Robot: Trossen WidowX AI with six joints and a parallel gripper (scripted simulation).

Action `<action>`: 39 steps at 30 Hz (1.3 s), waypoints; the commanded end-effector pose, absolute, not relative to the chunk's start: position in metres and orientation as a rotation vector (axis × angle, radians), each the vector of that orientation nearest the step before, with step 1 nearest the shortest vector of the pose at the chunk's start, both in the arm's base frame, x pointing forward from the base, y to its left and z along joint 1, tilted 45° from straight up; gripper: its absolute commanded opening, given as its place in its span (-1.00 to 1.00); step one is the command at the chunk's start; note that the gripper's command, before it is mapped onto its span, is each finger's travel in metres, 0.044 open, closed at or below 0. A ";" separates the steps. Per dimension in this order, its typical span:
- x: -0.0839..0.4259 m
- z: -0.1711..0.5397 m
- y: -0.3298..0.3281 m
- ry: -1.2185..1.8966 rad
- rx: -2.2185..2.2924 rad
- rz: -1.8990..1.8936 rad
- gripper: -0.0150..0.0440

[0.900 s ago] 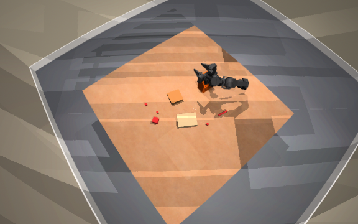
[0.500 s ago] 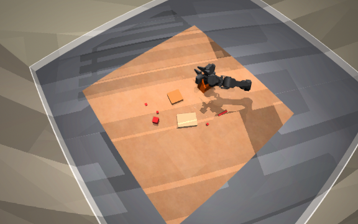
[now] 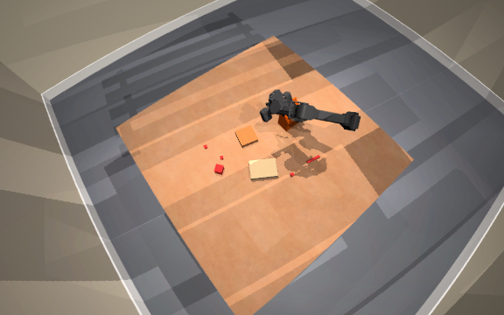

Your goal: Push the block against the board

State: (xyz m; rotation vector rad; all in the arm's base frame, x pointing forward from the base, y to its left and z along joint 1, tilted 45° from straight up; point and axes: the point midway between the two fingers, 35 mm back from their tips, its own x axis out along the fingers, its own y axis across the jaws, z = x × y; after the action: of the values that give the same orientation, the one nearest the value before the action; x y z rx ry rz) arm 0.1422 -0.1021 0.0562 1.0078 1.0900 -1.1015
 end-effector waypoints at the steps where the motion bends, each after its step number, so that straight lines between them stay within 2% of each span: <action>1: 0.157 0.043 -0.100 1.197 1.070 -1.069 -0.49; 15: 0.202 -0.030 -0.086 1.554 1.396 -0.975 -0.49; 27: 0.214 -0.112 -0.063 1.786 1.726 -0.921 -0.49; 34: 0.213 -0.124 -0.057 1.809 1.768 -0.916 -0.49; 39: 0.208 -0.161 -0.020 1.812 1.770 -0.913 -0.49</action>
State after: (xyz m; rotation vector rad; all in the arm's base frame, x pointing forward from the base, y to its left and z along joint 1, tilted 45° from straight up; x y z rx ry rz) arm 0.2202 -0.0423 -0.1458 1.7635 1.7682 -0.8979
